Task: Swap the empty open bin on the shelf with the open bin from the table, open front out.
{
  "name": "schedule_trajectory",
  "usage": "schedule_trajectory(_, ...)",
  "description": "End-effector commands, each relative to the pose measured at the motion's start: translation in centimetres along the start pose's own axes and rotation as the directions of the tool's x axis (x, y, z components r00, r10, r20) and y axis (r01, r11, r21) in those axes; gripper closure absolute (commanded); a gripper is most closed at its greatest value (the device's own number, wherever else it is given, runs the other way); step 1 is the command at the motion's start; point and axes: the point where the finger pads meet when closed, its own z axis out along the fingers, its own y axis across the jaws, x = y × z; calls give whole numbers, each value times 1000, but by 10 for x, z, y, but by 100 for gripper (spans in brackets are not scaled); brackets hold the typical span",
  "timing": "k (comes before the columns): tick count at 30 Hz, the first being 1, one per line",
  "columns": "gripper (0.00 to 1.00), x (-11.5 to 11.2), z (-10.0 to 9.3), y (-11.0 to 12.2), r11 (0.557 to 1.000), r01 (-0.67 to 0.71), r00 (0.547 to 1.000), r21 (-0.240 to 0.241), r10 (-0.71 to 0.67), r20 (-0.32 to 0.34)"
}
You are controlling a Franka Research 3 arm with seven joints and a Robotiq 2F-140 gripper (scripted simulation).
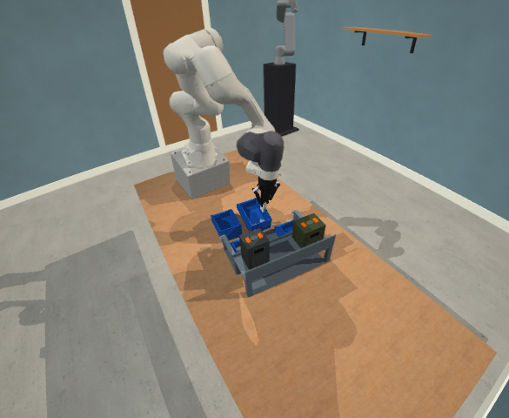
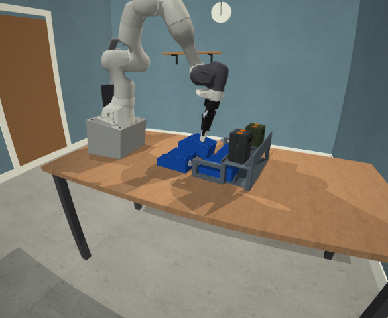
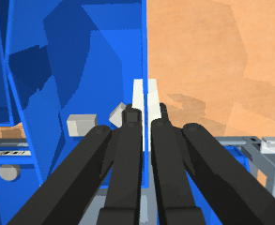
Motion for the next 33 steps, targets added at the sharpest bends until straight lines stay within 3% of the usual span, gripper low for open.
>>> schedule_trajectory(1,100,-3,-1,0,1000,3,1000,5,-3,-1)
schedule_trajectory(33,100,-35,-8,0,1000,3,1000,6,-3,1)
